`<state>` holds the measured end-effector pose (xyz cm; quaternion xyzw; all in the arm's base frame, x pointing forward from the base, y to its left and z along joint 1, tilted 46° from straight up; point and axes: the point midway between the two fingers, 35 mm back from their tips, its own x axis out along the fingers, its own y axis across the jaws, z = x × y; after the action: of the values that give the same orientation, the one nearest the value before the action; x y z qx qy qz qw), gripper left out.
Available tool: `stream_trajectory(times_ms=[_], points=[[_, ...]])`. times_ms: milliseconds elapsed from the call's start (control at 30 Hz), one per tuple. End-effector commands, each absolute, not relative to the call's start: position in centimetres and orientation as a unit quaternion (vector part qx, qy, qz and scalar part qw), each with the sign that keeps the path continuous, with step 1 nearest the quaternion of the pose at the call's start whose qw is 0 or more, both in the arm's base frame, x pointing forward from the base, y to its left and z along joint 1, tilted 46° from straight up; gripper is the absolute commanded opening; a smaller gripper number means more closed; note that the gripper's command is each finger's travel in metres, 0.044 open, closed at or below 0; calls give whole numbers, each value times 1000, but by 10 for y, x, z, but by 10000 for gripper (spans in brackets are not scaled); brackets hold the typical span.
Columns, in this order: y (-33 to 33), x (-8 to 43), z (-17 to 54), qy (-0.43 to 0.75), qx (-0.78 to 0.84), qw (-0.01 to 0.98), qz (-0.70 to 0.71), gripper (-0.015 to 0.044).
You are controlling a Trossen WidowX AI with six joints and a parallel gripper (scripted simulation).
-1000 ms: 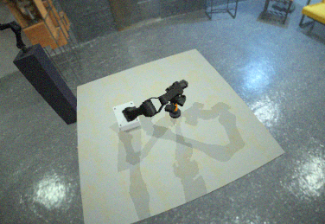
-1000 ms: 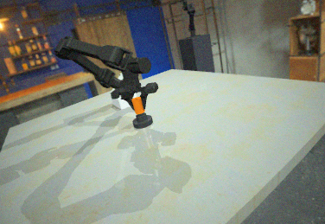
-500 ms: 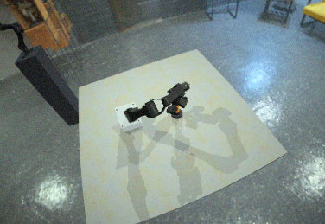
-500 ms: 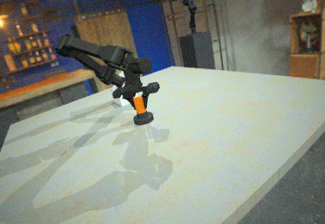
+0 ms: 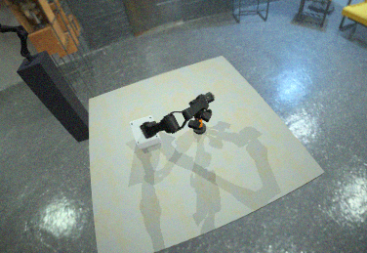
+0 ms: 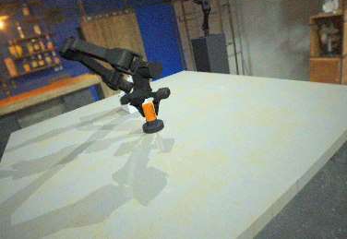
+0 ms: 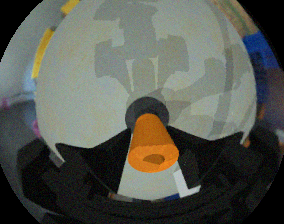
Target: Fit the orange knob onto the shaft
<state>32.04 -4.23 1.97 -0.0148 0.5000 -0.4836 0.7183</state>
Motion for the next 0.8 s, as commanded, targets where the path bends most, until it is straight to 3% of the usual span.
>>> stream_trajectory(times_ms=[0,133,367,567,767], points=[[-42,320,20,500,-15,718,-484,341],[-42,320,20,500,-15,718,-484,440],[-40,321,21,500,-14,718,-484,440],[20,319,79,502,-13,718,-482,440],[28,320,85,502,-14,718,-482,440]])
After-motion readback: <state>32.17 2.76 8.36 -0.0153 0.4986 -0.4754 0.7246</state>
